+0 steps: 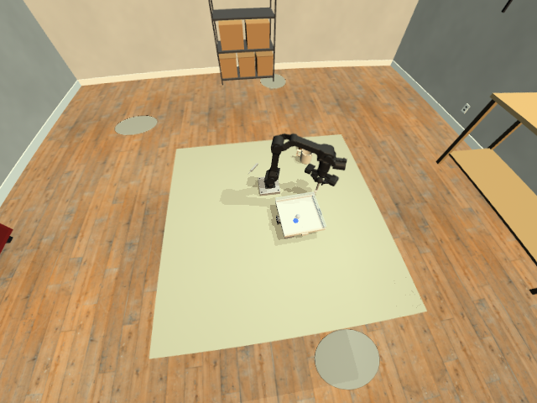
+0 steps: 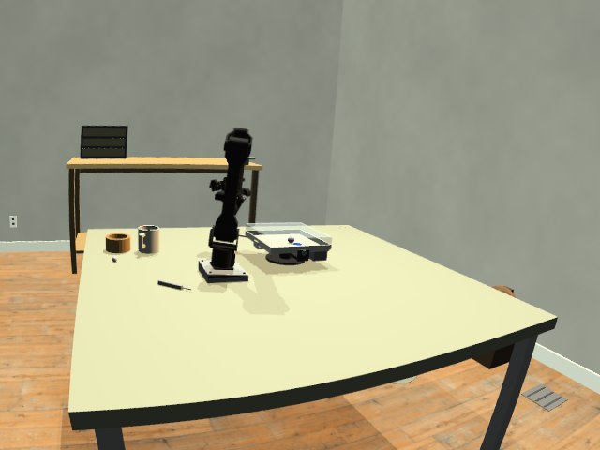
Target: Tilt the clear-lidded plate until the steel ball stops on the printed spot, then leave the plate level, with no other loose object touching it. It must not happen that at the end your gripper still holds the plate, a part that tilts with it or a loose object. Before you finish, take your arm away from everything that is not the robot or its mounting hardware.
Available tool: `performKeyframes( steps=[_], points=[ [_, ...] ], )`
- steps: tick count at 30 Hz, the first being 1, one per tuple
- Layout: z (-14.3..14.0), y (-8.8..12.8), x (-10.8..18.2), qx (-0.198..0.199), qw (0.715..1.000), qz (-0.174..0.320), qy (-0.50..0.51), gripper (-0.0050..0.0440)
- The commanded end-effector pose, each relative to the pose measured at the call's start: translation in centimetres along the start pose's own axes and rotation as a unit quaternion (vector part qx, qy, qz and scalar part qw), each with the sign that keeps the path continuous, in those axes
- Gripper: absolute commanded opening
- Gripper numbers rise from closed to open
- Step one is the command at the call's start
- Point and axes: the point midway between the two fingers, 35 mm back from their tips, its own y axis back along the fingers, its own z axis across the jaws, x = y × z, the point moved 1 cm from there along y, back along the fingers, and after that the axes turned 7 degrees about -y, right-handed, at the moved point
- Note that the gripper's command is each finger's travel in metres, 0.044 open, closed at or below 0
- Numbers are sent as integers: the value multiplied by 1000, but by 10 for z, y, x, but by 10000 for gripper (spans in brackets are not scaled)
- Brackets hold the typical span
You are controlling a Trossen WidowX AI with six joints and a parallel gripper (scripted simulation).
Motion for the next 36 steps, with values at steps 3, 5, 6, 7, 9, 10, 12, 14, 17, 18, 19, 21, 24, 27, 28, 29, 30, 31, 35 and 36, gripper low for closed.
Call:
performKeyframes(
  steps=[3, 5, 6, 7, 9, 10, 12, 14, 17, 18, 19, 21, 24, 27, 28, 29, 30, 31, 35, 36],
  points=[
    [0, -2, 0, 1, 1000, 4, 1, 150],
    [0, -2, 0, 1, 1000, 4, 1, 150],
    [0, -2, 0, 1, 1000, 4, 1, 150],
    [0, -2, 0, 1, 1000, 4, 1, 150],
    [0, -2, 0, 1, 1000, 5, 1, 150],
    [0, -2, 0, 1, 1000, 5, 1, 150],
    [0, -3, 0, 1, 1000, 5, 1, 150],
    [0, -3, 0, 1, 1000, 5, 1, 150],
    [0, -3, 0, 1, 1000, 6, 1, 150],
    [0, -3, 0, 1, 1000, 6, 1, 150],
    [-1, -3, 0, 1, 1000, 6, 1, 150],
    [-1, -3, 0, 1, 1000, 6, 1, 150],
    [-1, -4, -1, 0, 1000, 6, 1, 150],
    [-2, -3, -1, 0, 1000, 6, 1, 150],
    [-2, -3, -1, 0, 1000, 6, 1, 150],
    [-2, -3, -1, 0, 1000, 6, 1, 150],
    [-2, -3, -1, 0, 1000, 6, 1, 150],
    [-2, -3, -1, 0, 1000, 6, 1, 150],
    [0, -2, 0, 0, 1000, 6, 1, 150],
    [1, -2, 0, 0, 1000, 6, 1, 150]
  ],
)
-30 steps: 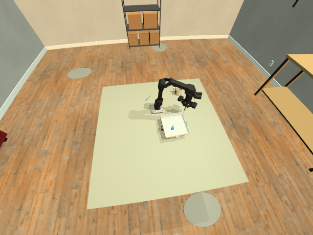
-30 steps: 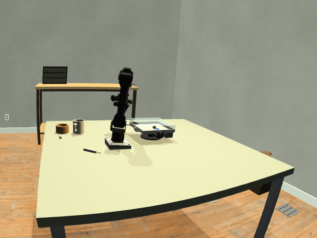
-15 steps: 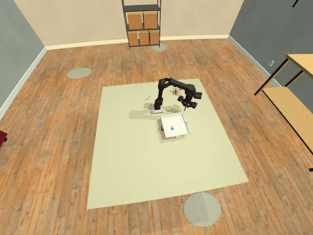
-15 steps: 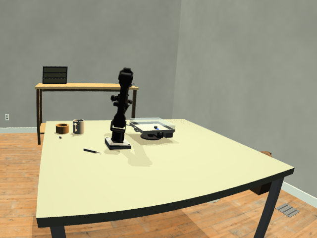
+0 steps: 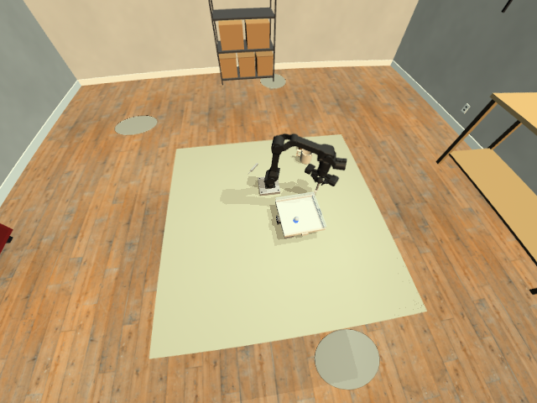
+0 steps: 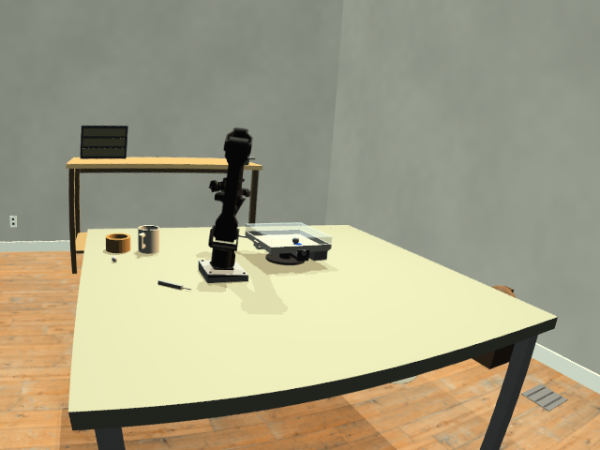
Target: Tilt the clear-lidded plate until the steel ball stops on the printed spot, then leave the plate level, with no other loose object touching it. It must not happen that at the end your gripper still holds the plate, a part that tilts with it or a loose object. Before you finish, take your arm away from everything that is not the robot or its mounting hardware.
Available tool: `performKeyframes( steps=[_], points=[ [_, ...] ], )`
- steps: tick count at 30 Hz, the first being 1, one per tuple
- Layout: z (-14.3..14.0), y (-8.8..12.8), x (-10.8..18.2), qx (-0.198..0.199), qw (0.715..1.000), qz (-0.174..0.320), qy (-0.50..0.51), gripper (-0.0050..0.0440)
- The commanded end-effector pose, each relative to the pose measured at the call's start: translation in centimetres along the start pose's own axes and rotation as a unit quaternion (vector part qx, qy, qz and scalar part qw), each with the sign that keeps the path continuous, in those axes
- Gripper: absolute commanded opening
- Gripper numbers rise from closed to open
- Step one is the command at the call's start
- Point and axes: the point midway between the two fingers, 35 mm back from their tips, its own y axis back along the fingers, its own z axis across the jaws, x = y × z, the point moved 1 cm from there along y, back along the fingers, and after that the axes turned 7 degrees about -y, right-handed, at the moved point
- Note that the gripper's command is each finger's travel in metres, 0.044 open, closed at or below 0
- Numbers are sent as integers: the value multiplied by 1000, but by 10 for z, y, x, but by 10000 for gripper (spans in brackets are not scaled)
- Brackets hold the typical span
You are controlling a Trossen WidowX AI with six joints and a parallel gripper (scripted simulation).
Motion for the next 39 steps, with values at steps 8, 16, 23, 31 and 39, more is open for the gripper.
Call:
performKeyframes(
  steps=[8, 16, 23, 31, 39],
  points=[
    [0, 0, 1, 1, 1000, 1, 1, 150],
    [-1, 1, 1, 1, 1000, 0, 1, 150],
    [-1, 1, 1, 1, 1000, -1, 1, 150],
    [-1, 2, 2, 0, 1000, -1, 1, 150],
    [0, 3, 2, 0, 1000, -2, 1, 150]
  ],
)
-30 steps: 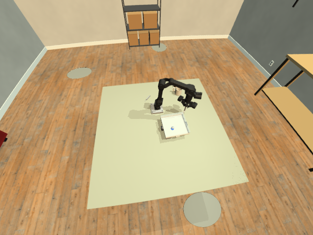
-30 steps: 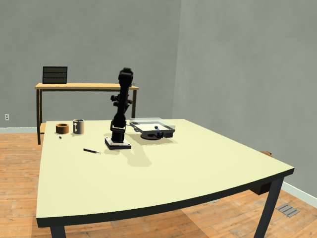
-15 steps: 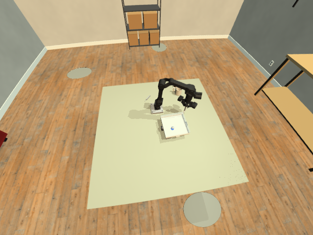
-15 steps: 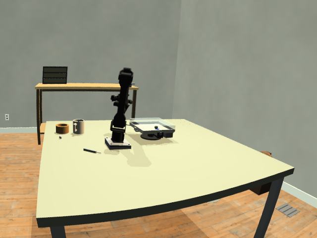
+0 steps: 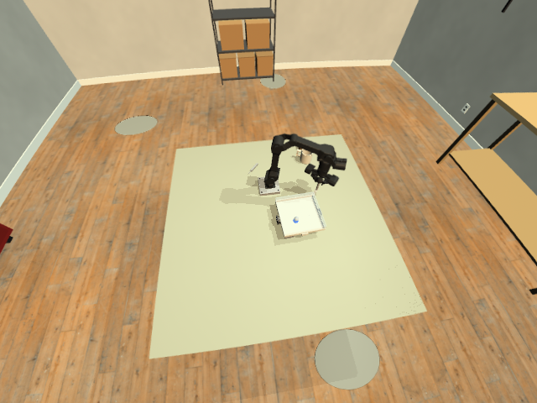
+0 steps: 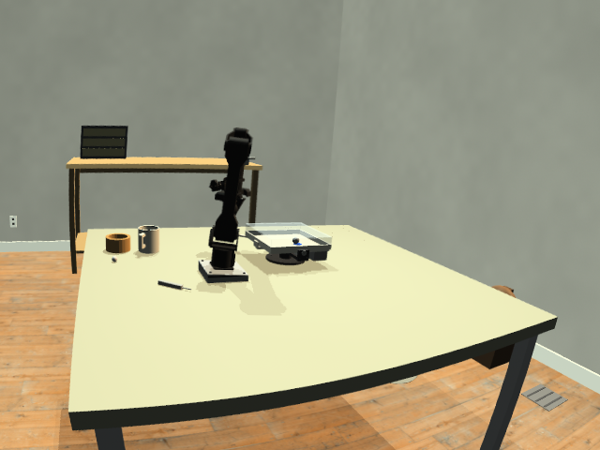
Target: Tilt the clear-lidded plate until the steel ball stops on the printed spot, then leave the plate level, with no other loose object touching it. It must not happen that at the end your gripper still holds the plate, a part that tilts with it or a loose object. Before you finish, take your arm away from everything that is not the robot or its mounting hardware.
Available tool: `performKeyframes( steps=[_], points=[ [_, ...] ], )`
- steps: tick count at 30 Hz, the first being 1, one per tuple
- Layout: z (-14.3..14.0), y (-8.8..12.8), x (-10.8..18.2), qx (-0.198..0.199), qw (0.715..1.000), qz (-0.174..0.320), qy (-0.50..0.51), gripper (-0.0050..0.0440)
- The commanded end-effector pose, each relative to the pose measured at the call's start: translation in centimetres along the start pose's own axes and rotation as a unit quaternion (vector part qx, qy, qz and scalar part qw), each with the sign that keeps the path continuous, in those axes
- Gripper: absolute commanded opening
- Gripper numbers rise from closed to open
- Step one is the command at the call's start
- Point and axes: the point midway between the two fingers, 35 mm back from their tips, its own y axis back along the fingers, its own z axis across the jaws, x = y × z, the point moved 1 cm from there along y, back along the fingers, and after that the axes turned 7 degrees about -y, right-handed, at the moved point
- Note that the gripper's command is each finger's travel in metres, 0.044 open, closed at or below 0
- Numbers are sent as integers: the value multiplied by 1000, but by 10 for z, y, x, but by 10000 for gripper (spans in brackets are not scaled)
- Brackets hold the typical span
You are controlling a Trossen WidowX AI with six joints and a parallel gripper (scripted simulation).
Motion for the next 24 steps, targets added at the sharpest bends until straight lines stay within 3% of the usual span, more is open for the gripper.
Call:
performKeyframes(
  steps=[1, 24],
  points=[
    [0, 1, 2, 1, 1000, 1, 1, 150],
    [0, -4, -1, 2, 1000, 7, 1, 150]
  ],
)
